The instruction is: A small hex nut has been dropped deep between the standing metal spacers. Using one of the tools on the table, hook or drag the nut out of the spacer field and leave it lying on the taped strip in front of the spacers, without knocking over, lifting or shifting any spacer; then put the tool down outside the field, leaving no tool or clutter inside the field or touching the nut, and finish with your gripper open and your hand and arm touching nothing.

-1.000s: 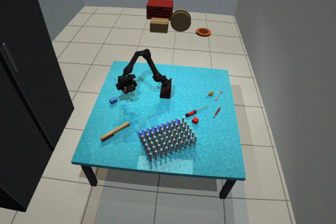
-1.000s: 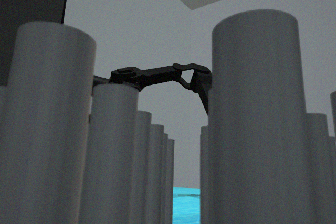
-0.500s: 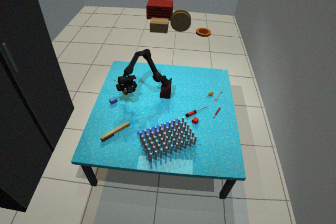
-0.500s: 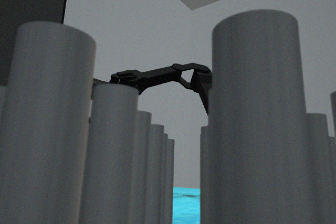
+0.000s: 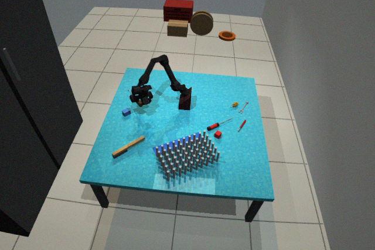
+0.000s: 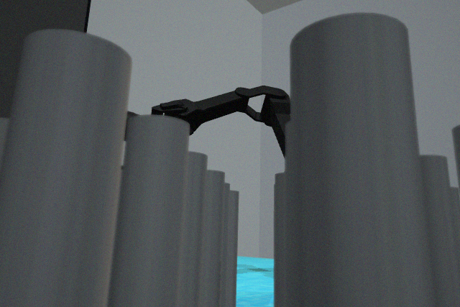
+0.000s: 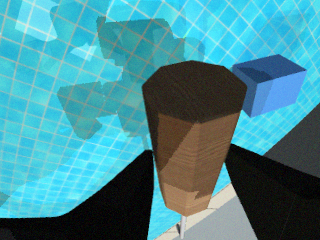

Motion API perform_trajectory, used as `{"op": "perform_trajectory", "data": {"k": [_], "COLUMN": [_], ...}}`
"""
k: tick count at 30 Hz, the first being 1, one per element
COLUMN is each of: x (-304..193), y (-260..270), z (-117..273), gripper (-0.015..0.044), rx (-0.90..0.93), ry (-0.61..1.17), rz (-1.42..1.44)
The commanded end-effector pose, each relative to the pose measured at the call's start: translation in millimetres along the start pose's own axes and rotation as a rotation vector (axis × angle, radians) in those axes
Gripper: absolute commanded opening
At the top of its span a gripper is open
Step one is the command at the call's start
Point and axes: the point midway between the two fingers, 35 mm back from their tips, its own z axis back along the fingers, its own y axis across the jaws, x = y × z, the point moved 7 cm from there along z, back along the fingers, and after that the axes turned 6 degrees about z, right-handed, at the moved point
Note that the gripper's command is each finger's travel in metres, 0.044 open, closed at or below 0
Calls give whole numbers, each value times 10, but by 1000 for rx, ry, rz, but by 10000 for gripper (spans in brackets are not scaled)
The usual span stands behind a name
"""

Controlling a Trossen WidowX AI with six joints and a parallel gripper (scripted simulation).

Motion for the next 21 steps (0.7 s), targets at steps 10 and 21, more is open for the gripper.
{"op": "perform_trajectory", "data": {"k": [10, 21], "x": [31, 50], "y": [18, 33], "z": [-81, -146], "gripper": [0, 0], "rx": [-2, -6], "ry": [0, 0], "rz": [5, 5]}}
